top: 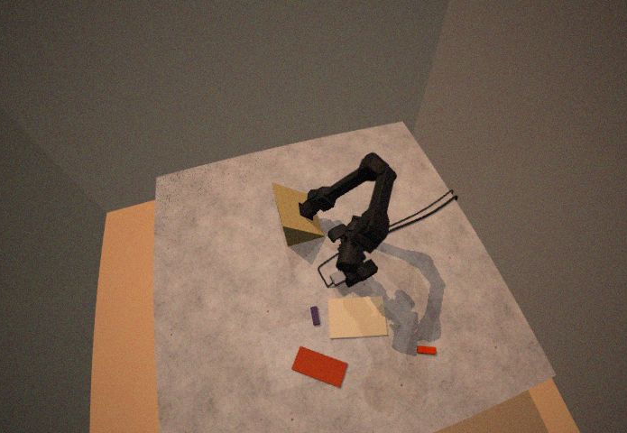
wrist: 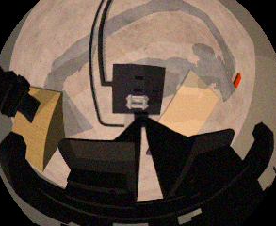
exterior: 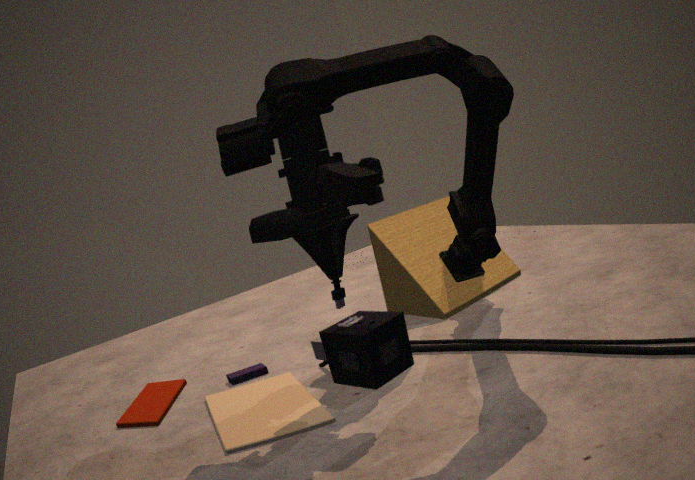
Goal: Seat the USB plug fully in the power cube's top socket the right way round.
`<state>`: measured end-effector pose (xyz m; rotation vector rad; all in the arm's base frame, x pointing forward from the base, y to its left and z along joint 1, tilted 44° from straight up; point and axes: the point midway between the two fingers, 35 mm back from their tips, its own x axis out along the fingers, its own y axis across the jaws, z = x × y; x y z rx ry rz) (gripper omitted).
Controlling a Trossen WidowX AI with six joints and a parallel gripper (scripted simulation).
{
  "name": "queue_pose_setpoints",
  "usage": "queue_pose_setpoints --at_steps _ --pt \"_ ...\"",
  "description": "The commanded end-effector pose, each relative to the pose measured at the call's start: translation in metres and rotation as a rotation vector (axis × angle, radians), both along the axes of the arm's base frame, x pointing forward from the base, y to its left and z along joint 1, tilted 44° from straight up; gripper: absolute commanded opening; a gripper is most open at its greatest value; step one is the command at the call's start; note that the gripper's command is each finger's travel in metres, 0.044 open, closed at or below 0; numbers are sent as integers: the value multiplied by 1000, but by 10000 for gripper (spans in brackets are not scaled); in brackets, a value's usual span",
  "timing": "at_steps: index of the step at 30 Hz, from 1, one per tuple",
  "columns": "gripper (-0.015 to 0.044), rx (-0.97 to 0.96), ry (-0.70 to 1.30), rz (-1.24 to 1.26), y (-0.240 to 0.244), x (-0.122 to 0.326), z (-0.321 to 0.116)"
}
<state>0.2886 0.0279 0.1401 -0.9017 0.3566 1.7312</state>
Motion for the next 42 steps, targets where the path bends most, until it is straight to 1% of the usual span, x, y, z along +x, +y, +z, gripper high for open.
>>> queue_pose_setpoints --at_steps 1,42 --pt "0 1 3 -4 1 0 -1" --pt "0 -2 20 -21 6 -3 -2"
